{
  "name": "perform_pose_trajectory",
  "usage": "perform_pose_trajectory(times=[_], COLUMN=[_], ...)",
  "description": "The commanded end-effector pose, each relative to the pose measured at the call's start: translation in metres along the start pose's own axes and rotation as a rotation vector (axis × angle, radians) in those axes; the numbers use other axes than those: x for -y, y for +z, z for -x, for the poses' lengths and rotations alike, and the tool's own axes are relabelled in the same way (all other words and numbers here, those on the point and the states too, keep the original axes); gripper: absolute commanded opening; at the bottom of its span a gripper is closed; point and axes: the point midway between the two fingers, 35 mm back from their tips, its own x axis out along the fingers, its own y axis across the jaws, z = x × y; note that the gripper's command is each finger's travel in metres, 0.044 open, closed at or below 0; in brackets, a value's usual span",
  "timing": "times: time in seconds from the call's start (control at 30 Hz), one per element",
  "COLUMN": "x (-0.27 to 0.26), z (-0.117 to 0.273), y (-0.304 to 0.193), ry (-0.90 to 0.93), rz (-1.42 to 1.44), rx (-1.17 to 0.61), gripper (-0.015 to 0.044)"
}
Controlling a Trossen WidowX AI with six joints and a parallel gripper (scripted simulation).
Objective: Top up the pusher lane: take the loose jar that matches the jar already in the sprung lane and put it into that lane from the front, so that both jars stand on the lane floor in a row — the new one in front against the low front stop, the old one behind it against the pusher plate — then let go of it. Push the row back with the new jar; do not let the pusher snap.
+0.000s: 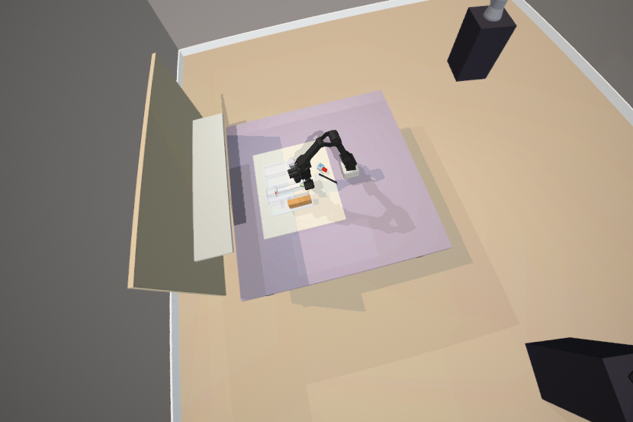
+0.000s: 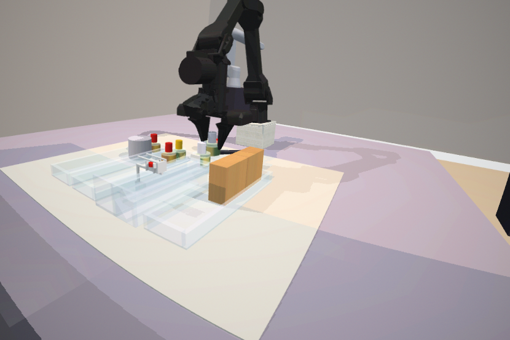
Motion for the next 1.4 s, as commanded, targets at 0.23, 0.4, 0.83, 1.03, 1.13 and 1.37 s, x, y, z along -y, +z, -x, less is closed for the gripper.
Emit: perform_pose_trajectory(times=[0.23, 0.4, 0.83, 1.03, 1.13, 1.37], x=[0.000, 0.000, 0.000, 0.000, 0.000, 0.000], z=[0.004, 0.004, 0.005, 0.006, 0.006, 0.006], y=[0.012, 0.014, 0.018, 0.020, 0.021, 0.024], ry=[0.001, 0.001, 0.001, 0.001, 0.001, 0.001], rz=[0.001, 0.001, 0.001, 0.001, 0.001, 0.001], rx=[0.030, 0.030, 0.030, 0.030, 0.031, 0.031], gripper=[0.0000, 0.0000, 0.0000, 0.0000, 0.0000, 0.0000])
